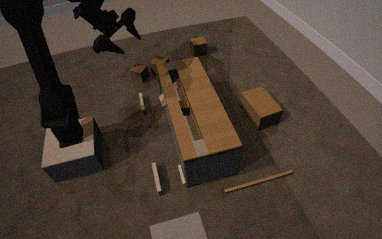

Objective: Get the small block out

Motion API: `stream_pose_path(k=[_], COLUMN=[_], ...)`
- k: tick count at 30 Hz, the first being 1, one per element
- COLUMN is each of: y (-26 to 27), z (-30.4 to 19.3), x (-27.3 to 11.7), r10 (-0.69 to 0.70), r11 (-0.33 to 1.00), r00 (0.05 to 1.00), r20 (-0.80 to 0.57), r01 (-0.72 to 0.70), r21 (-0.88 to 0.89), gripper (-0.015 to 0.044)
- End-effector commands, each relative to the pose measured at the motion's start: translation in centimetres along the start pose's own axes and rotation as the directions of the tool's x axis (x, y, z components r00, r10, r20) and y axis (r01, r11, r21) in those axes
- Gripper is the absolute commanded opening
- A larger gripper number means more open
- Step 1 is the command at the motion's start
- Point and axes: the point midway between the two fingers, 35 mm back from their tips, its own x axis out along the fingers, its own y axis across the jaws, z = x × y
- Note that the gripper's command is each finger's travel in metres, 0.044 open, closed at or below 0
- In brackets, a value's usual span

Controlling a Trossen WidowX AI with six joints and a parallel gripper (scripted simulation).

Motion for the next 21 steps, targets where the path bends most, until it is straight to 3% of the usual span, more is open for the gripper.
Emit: stream_pose_path(k=[1,6,11,16,21], y=[-2.5,-6.6,-9.6,-11.4,-12.2], z=[-2.3,-6.9,-12.0,-17.1,-22.3], x=[1.7,3.8,5.0,5.6,5.7], r10=[0.07,0.202,0.332,0.429,0.525], r11=[0.97,0.782,0.435,0.068,-0.336], r00=[0.996,0.973,0.937,0.898,0.85], r20=[-0.058,-0.111,-0.113,-0.101,-0.038], r01=[-0.055,-0.092,-0.045,0.08,0.248], r21=[0.236,0.616,0.899,0.995,0.908], gripper=[0.04,0.04,0.04,0.04,0.04])
